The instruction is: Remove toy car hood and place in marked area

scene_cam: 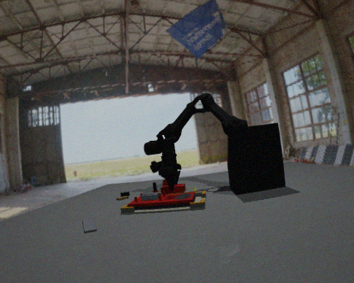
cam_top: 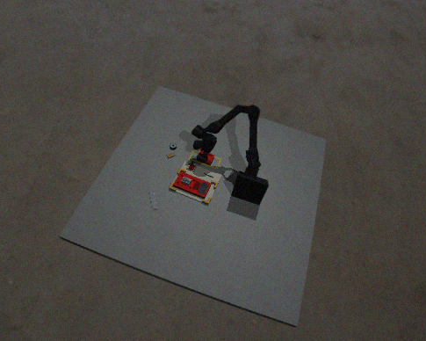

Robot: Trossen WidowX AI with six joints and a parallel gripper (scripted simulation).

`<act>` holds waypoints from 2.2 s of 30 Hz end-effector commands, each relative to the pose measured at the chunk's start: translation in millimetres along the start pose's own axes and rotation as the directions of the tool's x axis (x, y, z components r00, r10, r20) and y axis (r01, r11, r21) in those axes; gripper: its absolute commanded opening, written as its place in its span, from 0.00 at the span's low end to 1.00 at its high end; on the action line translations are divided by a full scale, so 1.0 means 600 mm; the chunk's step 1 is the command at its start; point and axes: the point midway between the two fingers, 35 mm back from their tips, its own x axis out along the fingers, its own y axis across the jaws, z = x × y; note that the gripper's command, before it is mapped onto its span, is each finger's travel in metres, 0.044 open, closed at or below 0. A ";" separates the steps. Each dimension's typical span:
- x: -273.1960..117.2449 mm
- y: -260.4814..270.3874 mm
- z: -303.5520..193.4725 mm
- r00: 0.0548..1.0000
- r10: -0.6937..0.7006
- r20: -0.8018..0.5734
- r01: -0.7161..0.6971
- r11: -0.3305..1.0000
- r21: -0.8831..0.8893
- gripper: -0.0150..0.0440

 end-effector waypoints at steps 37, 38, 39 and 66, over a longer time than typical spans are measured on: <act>-0.120 0.001 0.000 1.000 0.003 0.005 -0.003 1.000 0.000 1.00; -0.120 0.001 0.000 1.000 0.003 0.005 -0.003 1.000 0.000 1.00; -0.120 0.001 0.000 1.000 0.003 0.005 -0.003 1.000 0.000 1.00; -0.120 0.001 0.000 1.000 0.003 0.005 -0.003 1.000 0.000 1.00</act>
